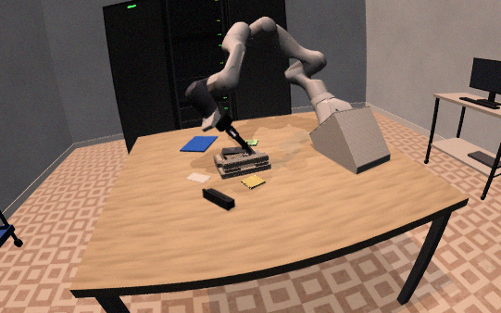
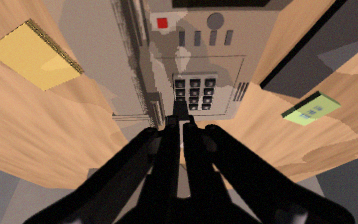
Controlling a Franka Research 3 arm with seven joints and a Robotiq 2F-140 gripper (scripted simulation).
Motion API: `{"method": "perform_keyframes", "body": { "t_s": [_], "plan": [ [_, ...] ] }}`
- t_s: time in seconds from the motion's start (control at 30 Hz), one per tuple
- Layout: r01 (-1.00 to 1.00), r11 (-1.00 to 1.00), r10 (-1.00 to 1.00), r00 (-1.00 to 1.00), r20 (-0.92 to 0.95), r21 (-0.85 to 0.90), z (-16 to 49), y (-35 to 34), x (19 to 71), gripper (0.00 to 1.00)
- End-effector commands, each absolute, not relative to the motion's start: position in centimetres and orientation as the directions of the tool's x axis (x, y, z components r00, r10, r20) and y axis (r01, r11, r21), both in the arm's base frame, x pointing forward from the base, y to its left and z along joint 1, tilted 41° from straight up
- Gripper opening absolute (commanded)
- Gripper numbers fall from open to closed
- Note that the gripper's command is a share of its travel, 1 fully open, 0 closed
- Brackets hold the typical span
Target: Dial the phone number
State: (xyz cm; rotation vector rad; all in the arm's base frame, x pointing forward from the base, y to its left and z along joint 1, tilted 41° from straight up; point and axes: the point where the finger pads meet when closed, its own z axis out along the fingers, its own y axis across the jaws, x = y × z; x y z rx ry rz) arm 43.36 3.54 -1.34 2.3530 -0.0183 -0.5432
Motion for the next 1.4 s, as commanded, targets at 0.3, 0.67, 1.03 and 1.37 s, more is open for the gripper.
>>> {"method": "perform_keyframes", "body": {
  "t_s": [0.3,0.67,1.03,1.37],
  "plan": [
    [0.132,-0.747,-0.166,0.912,-0.375,0.652,-0.6,4.1,43.3,0.0],
    [0.132,-0.747,-0.166,0.912,-0.375,0.652,-0.5,4.3,44.0,0.0],
    [0.132,-0.747,-0.166,0.912,-0.375,0.652,-0.5,4.4,44.6,0.0],
    [0.132,-0.747,-0.166,0.912,-0.375,0.652,-0.8,4.2,44.7,0.0]
  ]
}}
